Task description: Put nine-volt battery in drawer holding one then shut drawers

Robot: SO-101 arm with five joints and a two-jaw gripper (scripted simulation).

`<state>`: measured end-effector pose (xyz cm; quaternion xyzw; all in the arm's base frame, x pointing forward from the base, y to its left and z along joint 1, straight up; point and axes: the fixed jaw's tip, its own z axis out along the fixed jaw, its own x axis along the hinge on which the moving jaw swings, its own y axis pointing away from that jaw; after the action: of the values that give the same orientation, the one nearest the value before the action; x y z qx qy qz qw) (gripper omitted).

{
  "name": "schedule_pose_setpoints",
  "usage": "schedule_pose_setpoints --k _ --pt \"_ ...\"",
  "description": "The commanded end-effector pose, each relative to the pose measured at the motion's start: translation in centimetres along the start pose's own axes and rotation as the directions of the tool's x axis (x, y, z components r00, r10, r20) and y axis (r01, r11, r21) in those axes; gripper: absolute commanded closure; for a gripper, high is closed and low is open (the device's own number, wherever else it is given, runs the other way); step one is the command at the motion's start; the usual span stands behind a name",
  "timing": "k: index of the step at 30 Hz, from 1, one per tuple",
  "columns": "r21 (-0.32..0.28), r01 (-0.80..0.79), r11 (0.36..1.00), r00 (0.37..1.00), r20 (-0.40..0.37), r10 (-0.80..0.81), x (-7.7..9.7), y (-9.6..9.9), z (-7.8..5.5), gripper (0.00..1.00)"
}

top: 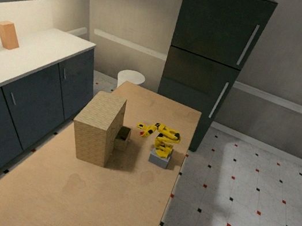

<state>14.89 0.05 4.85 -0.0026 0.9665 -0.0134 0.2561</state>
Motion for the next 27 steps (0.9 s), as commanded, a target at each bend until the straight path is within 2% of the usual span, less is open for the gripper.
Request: schedule_pose_setpoints --k 1,17,27 --pt "0.005 -0.019 1.0 1.0 0.007 0.019 -0.2 -0.2 -0.2 0.79" --pt "0.005 -0.019 1.0 1.0 0.007 0.019 -0.2 -0.2 -0.2 0.79" --pt "-0.021 0.023 1.0 0.974 0.226 -0.018 -5.0 0.7 -2.5 0.79"
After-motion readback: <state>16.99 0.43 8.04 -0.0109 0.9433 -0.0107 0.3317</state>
